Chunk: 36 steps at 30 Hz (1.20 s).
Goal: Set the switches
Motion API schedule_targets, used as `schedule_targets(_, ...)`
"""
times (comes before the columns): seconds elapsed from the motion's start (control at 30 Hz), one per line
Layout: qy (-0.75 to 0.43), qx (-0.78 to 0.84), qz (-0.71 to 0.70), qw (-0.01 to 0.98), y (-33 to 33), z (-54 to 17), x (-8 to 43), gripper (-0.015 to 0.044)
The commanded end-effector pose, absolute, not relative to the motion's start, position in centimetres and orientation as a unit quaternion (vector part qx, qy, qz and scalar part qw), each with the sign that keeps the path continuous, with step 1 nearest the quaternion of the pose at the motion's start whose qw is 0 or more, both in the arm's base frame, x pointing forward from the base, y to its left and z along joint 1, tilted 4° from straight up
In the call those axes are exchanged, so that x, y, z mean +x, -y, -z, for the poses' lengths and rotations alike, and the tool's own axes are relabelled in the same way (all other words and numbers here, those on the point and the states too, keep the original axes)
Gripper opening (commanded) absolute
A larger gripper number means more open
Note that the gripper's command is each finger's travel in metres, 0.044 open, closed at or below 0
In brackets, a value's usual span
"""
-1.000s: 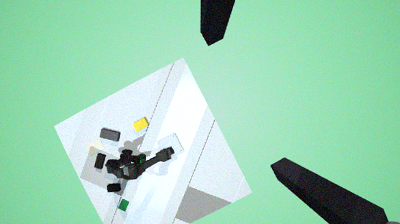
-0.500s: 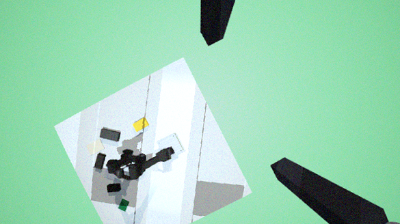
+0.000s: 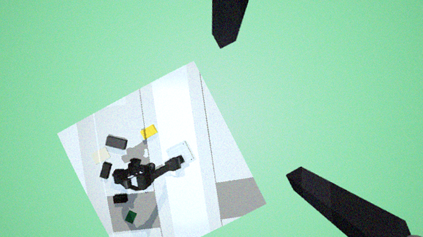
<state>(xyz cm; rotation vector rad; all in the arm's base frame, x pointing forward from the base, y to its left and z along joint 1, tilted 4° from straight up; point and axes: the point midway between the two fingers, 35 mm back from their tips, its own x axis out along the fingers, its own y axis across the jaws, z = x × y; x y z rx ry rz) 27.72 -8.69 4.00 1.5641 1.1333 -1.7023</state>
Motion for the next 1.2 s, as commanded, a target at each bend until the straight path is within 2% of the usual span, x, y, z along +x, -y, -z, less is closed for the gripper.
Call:
schedule_targets(0.0, -0.42, 0.588, 0.631, 0.284, 9.3, -7.8, 28.6, 0.0)
schedule_targets(0.33, -0.416, 0.59, 0.63, 0.286, 9.2, -8.8, 28.4, 0.0)
schedule_targets(0.77, -0.352, 0.635, 0.601, 0.334, 6.8, -10.6, 24.0, 0.0)
schedule_targets(1.17, -0.341, 0.64, 0.598, 0.342, 6.7, -9.4, 24.0, 0.0)
